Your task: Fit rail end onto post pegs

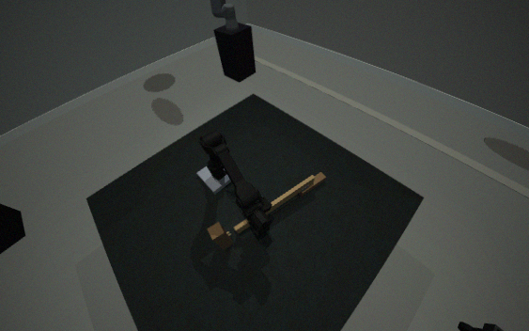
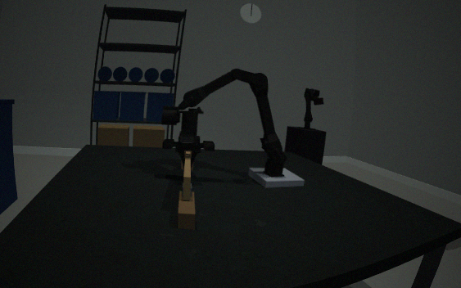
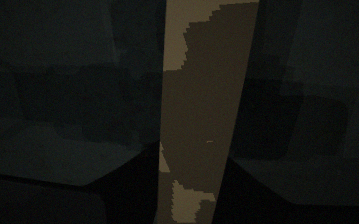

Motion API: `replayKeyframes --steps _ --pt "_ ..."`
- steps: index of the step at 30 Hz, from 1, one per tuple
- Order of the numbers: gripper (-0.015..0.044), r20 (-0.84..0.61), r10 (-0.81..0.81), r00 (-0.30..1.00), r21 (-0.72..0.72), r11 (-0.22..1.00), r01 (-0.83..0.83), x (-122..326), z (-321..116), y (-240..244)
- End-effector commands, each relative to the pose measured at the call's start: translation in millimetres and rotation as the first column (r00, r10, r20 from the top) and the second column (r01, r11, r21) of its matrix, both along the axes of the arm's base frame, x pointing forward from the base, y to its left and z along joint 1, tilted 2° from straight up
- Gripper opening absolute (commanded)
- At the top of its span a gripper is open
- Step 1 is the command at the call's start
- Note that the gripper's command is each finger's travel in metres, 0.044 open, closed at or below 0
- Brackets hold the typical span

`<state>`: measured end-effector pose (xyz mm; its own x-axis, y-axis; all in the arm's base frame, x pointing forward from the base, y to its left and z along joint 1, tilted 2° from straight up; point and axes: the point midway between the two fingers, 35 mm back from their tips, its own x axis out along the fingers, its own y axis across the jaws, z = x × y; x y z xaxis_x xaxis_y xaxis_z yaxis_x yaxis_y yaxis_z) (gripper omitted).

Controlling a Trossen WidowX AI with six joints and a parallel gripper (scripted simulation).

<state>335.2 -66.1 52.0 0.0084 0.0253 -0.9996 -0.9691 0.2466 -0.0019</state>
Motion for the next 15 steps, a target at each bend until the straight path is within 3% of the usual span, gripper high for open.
replayKeyframes --steps 1,15 --pt "0.0 0.018 0.002 1.0 0.005 1.0 -0.002 3.5 7.0 0.4" --pt "0.0 0.018 0.002 1.0 0.005 1.0 -0.002 3.5 14.0 0.1"
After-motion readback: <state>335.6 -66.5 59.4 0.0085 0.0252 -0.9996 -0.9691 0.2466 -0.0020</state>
